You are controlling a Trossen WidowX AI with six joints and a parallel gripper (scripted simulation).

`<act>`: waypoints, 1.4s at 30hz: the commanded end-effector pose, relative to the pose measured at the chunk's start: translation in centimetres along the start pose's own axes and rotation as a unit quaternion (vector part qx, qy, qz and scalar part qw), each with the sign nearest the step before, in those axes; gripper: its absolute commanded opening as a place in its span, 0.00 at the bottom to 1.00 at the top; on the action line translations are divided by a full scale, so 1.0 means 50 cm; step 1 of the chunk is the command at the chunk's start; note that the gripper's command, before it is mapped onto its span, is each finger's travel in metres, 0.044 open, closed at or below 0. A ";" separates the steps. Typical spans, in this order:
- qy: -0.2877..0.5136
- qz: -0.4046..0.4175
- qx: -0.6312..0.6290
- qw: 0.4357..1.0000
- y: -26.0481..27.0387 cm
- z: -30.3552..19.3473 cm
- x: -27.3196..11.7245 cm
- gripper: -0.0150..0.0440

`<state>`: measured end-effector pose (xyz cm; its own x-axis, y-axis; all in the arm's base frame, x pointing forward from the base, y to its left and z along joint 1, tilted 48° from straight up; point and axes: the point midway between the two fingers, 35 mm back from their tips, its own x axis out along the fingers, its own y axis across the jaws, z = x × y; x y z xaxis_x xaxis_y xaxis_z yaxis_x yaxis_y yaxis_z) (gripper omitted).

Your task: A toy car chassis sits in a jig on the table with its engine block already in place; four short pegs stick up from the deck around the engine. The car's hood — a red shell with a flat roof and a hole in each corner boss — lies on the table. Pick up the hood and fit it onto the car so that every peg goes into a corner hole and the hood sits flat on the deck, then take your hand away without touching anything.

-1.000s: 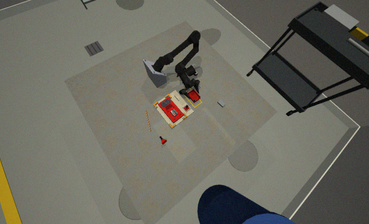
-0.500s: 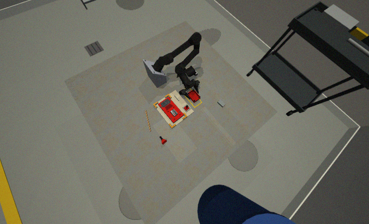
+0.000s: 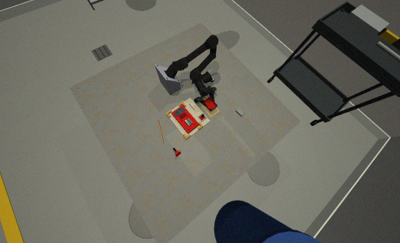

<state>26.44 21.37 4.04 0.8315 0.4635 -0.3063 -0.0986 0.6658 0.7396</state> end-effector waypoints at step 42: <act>-0.001 0.001 -0.067 0.998 0.005 0.125 -0.066 0.25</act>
<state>27.03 16.27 8.95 0.8325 0.4632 -0.3040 -0.1421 0.7089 0.6909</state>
